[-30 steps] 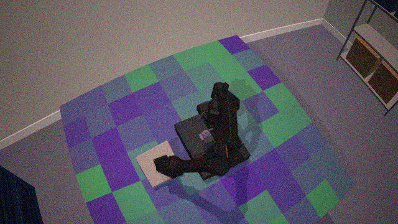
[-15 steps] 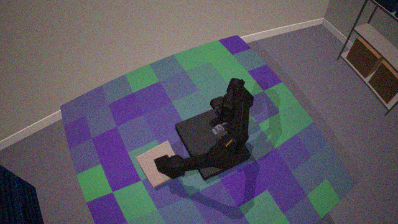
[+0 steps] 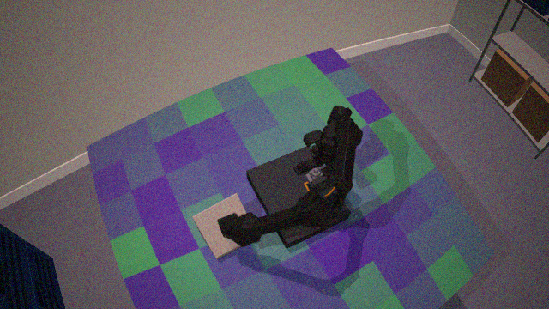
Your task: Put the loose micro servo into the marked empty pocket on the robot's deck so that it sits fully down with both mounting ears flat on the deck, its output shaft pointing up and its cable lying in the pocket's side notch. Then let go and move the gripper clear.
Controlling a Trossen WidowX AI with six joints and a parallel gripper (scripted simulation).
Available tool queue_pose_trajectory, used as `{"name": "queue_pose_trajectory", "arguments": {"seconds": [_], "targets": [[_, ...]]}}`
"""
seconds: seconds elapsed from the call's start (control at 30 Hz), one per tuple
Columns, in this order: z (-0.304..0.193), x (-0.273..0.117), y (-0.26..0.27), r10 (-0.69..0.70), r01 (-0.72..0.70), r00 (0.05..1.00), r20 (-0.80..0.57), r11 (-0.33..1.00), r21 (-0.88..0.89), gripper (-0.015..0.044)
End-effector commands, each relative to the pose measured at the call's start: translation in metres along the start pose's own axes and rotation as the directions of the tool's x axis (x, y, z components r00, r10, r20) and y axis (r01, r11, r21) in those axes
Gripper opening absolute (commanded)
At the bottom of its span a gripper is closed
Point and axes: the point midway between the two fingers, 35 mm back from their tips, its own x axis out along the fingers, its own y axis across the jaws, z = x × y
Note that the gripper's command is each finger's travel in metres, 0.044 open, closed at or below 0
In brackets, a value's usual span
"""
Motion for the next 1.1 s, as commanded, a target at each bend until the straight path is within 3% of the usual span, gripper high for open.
{"name": "queue_pose_trajectory", "arguments": {"seconds": [0.0, 1.07], "targets": [[0.002, 0.006, 0.000, -0.004, 0.004, 1.000, 0.003, 1.000, -0.003, 0.0000], [0.002, 0.021, -0.002, -0.005, 0.005, 1.000, 0.003, 1.000, -0.003, 0.0000]]}}
